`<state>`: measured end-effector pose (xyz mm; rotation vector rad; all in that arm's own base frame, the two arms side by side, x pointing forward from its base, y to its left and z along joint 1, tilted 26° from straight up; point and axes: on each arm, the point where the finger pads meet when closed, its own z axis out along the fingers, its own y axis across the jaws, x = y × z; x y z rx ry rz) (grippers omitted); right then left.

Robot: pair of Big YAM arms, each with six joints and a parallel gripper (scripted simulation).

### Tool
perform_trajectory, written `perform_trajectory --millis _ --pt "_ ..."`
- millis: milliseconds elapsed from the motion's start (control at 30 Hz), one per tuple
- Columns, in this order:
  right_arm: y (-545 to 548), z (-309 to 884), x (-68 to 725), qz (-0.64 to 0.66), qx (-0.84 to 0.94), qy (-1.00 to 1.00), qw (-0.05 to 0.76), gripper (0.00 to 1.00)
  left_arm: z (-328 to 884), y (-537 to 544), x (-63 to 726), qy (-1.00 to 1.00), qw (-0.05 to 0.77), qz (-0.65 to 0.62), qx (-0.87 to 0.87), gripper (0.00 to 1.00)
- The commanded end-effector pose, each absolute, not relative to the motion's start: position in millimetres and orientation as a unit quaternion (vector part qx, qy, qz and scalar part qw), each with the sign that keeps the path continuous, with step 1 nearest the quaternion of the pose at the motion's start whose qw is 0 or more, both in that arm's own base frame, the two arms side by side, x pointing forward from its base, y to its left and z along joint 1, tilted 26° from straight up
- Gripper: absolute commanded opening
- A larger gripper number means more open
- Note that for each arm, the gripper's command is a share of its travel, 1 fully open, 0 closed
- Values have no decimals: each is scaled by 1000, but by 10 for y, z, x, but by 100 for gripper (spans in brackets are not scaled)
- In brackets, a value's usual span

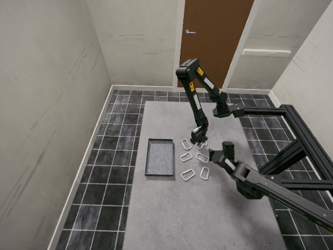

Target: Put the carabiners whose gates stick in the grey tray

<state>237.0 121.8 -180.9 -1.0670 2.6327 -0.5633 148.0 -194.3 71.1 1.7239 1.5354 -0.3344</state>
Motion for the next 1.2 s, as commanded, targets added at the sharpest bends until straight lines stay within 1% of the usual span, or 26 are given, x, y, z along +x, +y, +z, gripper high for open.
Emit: perform_trajectory --millis 0,367,500,600,700,767,833,900,1000,1167 --pt "1252 -1758 2384 -188 -367 902 129 1 738 -1953 1490 599 396 -129 684 100" --pt "1358 -1451 2238 -190 -363 903 129 1 738 -1953 1490 599 396 -129 684 100" --pt "1333 -1428 2201 -193 -370 900 122 1 939 -2079 1633 618 414 -135 655 100" --pt "1358 -1420 2288 -194 -367 902 122 1 1080 -2192 1888 653 436 -122 607 100" --pt "1558 -1345 2555 -188 -369 901 133 1 1251 -2355 2199 680 466 -101 557 100" --pt "1740 -1283 2794 -183 -368 901 141 1 1477 -2454 2344 679 503 -94 526 100" --pt "1740 -1283 2794 -183 -368 901 141 1 1477 -2454 2344 679 503 -94 526 100" --pt "1967 -1203 3142 -180 -369 900 146 1 1734 -2537 2512 685 542 -89 479 100" --pt "2245 -982 3632 -175 -365 900 163 1 1970 -2597 2705 693 580 -75 422 100" --pt "2394 -707 4318 -180 -371 898 156 1 1981 -2669 3006 720 601 -35 346 100"
